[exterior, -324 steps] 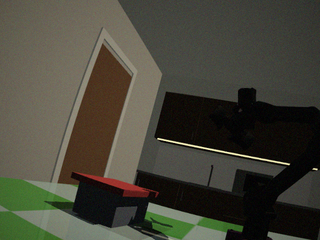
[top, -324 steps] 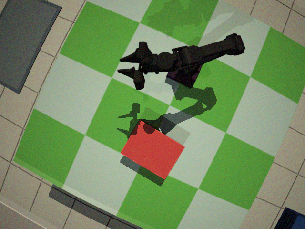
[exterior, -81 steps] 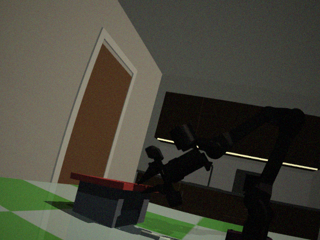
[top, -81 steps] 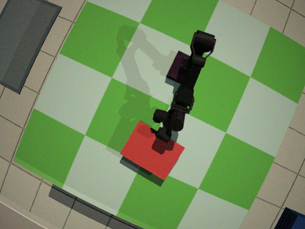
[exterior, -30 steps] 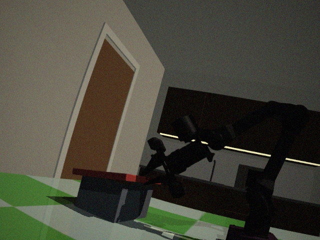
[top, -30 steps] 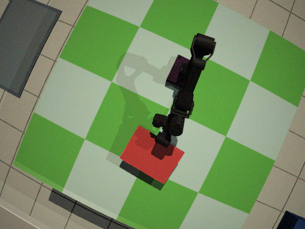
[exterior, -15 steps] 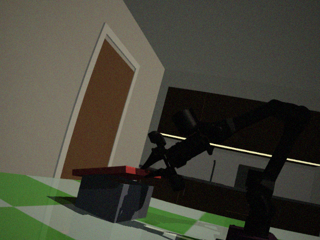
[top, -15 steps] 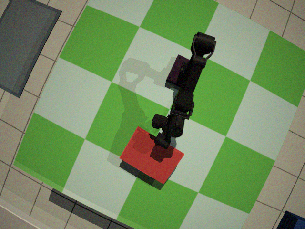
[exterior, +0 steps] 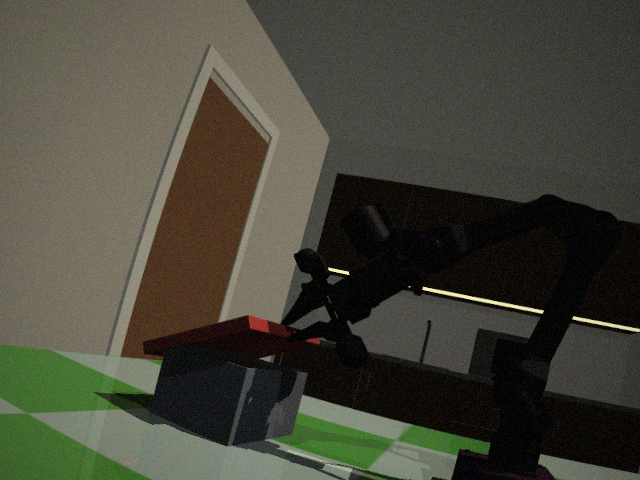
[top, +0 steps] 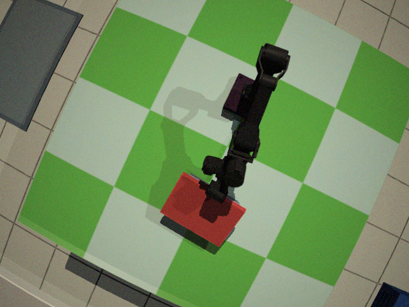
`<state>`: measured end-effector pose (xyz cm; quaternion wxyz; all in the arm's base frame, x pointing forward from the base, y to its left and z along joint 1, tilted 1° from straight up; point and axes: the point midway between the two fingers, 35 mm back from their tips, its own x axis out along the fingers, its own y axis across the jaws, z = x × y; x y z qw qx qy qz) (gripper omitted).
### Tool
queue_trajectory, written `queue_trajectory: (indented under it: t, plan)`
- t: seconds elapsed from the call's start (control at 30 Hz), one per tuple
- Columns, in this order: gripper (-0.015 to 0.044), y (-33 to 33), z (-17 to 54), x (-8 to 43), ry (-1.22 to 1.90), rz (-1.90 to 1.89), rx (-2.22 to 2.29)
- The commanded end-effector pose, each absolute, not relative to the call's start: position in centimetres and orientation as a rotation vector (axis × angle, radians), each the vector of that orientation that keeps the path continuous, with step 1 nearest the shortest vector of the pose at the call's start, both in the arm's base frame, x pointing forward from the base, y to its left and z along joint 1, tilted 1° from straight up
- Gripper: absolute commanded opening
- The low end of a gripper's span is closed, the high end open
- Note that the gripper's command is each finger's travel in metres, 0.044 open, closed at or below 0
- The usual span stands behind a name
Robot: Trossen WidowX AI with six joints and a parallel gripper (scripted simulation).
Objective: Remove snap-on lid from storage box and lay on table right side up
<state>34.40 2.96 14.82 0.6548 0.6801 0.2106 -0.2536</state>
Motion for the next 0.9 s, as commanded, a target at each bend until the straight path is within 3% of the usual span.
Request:
queue_trajectory:
  t: [0.0, 0.87]
  plan:
    - [0.0, 3.0, 15.7, 34.8, 0.474, -0.565, 1.544]
    - [0.0, 2.8, 19.2, 37.3, 0.472, -0.564, 1.544]
